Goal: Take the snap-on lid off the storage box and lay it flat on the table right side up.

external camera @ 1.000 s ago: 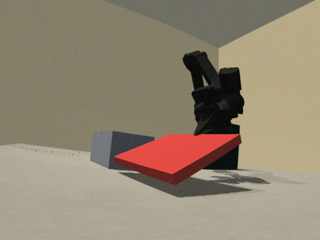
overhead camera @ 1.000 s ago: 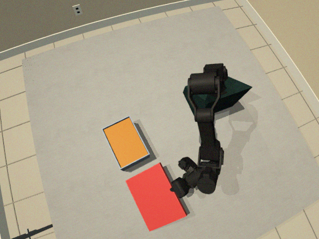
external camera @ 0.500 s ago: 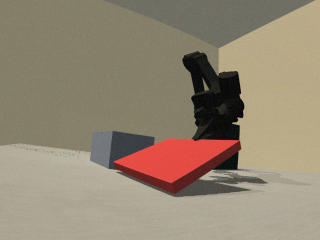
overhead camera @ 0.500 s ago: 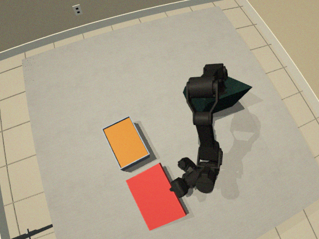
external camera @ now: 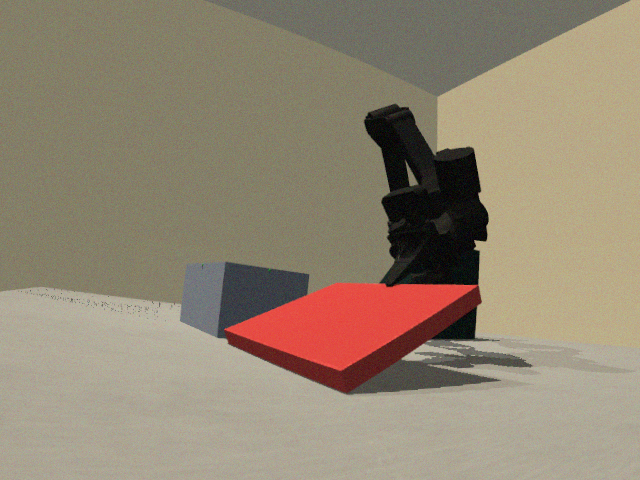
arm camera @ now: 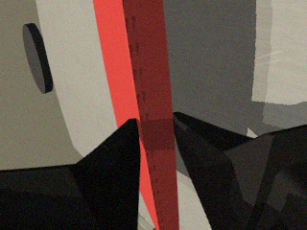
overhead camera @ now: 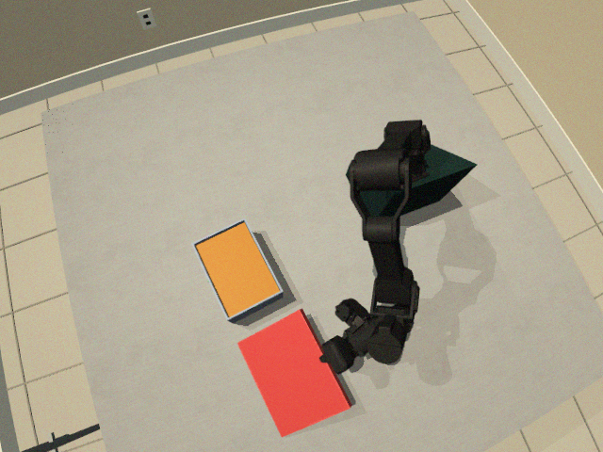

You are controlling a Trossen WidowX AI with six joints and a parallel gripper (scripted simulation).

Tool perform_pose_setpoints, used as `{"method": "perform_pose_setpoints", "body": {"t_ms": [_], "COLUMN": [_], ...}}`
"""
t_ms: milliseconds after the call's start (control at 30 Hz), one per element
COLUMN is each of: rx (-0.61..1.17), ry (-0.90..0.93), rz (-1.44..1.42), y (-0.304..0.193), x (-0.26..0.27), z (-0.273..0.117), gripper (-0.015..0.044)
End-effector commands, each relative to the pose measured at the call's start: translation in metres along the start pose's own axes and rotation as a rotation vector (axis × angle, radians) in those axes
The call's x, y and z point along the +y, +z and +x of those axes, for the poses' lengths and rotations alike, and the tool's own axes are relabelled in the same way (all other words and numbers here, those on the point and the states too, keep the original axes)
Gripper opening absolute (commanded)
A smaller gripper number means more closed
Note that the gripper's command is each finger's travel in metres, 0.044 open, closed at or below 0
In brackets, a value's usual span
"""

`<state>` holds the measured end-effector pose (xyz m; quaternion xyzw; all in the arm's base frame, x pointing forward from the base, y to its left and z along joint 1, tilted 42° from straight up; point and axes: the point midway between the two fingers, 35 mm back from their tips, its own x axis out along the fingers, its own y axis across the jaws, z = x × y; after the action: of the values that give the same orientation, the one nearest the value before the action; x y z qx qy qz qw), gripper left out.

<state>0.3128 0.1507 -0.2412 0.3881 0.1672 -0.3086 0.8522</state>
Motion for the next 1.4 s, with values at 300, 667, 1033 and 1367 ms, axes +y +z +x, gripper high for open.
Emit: {"method": "perform_pose_setpoints", "body": {"t_ms": [300, 667, 1033, 1367], "rx": [0.001, 0.001, 0.002, 0.002], "ry": [-0.008, -0.008, -0.007, -0.008], "rz": [-0.011, -0.012, -0.011, -0.011], "y": [0.000, 0.001, -0.003, -0.002], "x": [-0.012, -0.019, -0.009, -0.014], "z": [0.009, 0.014, 0.009, 0.006], "gripper": [0.0000, 0.0000, 0.0131, 0.0354]}}
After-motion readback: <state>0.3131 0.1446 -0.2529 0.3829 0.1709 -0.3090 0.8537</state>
